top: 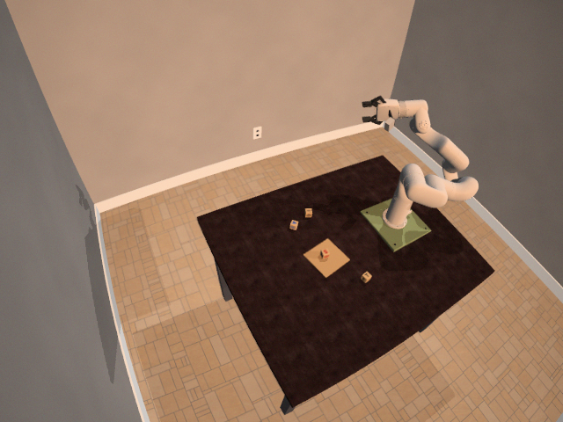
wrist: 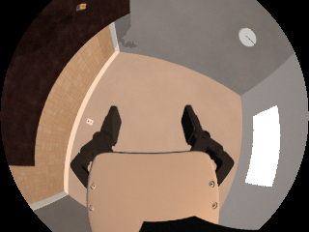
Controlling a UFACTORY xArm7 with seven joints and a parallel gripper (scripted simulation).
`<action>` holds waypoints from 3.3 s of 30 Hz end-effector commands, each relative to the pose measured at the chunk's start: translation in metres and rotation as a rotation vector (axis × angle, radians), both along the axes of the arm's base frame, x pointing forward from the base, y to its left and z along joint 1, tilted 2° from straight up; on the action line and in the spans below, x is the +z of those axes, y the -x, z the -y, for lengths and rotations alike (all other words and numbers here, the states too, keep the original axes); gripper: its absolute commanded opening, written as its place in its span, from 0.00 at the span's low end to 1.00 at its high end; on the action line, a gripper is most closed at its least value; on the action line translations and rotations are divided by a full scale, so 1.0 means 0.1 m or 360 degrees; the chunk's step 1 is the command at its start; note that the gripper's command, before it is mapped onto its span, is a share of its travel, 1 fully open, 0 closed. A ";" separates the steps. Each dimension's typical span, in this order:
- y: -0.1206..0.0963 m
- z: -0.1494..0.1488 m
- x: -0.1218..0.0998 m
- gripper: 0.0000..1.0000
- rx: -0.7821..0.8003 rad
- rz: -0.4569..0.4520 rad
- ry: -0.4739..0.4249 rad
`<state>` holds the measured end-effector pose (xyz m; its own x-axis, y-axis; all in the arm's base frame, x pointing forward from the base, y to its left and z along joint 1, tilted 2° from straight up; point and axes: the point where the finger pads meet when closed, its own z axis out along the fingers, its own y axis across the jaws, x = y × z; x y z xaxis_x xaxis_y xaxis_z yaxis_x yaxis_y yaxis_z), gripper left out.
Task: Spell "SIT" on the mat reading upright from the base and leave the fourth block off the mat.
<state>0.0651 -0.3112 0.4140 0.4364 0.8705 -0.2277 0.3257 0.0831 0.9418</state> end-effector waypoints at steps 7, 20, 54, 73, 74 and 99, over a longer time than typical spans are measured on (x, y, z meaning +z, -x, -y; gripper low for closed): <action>-0.21 -0.07 0.18 1.00 0.0042 -0.0287 0.0349; -0.30 -0.10 0.23 1.00 0.0065 -0.0388 0.0473; -0.93 -0.39 0.46 1.00 0.0275 -0.0980 0.1214; -1.26 -0.57 0.50 1.00 0.0407 -0.1235 0.1556; -1.26 -0.57 0.50 1.00 0.0410 -0.1240 0.1563; -1.63 -0.81 0.49 1.00 0.0575 -0.1498 0.1937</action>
